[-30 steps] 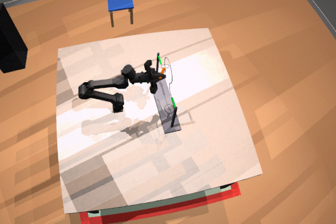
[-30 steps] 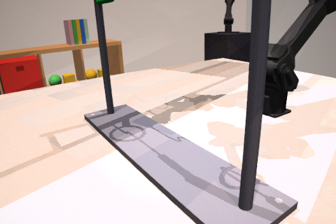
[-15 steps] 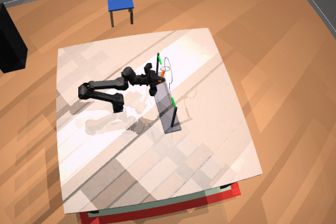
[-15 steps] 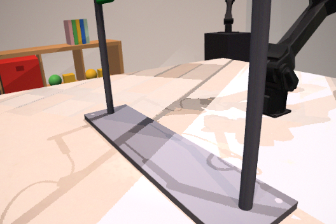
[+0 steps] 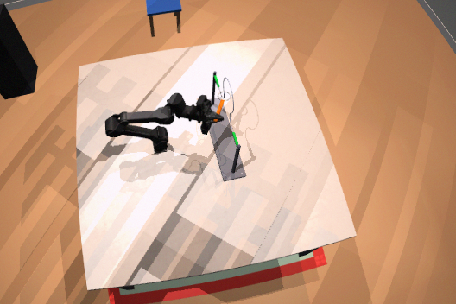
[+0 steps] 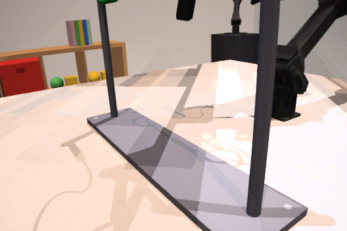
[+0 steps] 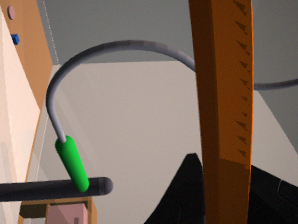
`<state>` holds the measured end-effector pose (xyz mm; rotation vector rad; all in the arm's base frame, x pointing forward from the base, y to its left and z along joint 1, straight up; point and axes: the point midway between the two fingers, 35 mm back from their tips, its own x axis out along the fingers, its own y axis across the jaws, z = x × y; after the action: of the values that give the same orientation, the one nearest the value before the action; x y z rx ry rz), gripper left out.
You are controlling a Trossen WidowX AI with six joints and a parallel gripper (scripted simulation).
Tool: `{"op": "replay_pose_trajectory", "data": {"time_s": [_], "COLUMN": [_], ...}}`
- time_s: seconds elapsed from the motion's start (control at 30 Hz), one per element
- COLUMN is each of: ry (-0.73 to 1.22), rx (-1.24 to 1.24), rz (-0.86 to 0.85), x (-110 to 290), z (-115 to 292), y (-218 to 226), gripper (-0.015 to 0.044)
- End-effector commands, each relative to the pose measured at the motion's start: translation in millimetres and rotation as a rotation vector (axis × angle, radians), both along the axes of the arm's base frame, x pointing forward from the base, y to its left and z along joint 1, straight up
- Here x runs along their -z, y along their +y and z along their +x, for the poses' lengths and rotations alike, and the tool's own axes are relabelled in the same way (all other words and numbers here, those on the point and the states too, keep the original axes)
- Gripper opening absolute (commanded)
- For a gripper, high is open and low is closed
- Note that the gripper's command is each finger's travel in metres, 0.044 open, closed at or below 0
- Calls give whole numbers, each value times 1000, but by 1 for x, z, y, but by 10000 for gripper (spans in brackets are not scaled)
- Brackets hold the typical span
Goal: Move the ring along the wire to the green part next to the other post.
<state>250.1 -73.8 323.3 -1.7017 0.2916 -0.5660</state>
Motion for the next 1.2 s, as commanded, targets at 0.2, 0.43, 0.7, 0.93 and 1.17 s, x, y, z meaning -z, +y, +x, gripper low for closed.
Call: {"op": "replay_pose_trajectory", "data": {"time_s": [0.2,0.43,0.7,0.93,1.17], "ry": [-1,8,18,28,17], "rx": [1,0,-1,-2,-59], "rz": [238,414,615,791,962], "x": [32,58,86,109,130], "z": [-2,-1,-1,-2,4], "y": [-2,3,13,26,41], "gripper": [-150,-150,-150,-150,-150]}}
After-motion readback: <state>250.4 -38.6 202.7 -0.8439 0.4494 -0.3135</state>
